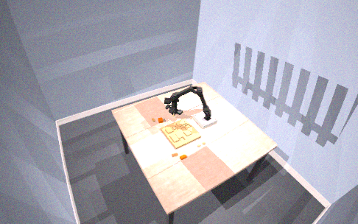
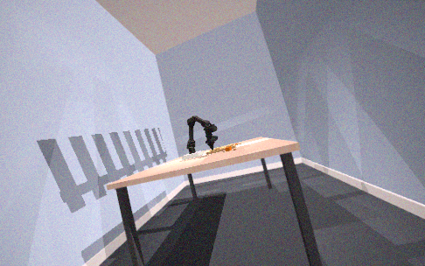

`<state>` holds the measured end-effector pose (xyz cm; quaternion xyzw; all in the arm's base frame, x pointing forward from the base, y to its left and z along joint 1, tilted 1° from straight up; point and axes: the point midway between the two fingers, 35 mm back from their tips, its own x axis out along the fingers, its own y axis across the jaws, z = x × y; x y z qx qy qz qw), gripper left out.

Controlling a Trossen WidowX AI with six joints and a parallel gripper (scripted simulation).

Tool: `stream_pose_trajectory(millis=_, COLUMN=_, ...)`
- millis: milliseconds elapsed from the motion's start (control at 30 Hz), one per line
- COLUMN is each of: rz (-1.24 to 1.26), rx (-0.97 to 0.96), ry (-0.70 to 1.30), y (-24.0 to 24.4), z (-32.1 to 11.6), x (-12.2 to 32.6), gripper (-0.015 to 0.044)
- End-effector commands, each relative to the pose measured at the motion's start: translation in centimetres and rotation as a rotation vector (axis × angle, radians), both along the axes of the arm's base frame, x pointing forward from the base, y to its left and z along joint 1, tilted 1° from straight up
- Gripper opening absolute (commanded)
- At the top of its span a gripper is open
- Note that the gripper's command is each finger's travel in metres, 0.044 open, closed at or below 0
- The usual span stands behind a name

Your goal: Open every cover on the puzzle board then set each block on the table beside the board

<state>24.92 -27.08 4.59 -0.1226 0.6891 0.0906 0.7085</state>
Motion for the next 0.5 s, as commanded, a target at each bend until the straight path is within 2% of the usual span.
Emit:
stream_pose_trajectory(millis=0, rz=0.004, rx=0.006, ry=-0.001, y=0.1, z=-0.8, x=0.0, gripper=0.008)
stream_pose_trajectory(millis=467, rz=0.004, rx=0.006, ry=0.0, y=0.3, z=-3.1, x=-0.1, gripper=0.008)
